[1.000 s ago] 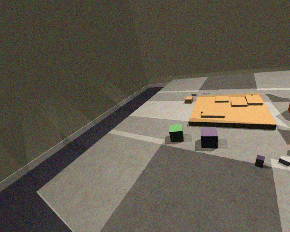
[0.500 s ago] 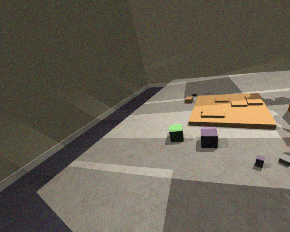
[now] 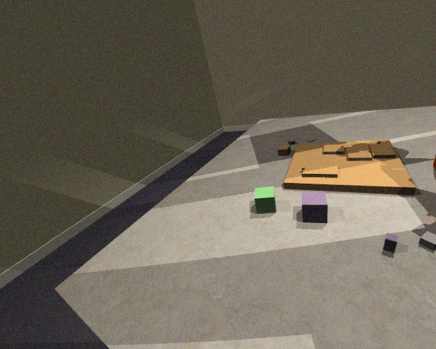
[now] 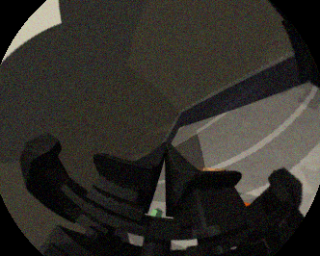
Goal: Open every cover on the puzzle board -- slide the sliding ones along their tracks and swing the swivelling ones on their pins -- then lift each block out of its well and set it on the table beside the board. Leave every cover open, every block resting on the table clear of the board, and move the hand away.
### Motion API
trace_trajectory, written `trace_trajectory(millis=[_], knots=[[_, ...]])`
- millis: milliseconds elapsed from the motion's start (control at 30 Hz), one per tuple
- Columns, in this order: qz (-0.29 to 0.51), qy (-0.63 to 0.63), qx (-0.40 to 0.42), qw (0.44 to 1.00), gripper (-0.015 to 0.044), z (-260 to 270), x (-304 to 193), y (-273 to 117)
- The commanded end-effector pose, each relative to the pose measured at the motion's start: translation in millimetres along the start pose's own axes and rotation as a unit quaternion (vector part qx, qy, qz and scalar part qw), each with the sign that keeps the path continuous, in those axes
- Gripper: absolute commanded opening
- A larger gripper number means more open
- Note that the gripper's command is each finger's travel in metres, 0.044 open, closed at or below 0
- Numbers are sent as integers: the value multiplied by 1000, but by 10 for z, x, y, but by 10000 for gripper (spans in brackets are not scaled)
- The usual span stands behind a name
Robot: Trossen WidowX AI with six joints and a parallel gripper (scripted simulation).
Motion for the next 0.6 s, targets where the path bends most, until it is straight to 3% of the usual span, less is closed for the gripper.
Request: trace_trajectory(millis=[0,567], knots=[[36,-42,-20,998,0,45,-29,138],[181,-198,-72,961,0,102,-265,692]])
Point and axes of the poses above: the point midway between the two fingers, 35 mm back from their tips, its own y axis out along the fingers, its own z axis across the jaws, x = y × z, the point moved 4 cm from there along -y, back along the fingers, and after that the axes turned 1 degree about -y, right-handed, at the moved point
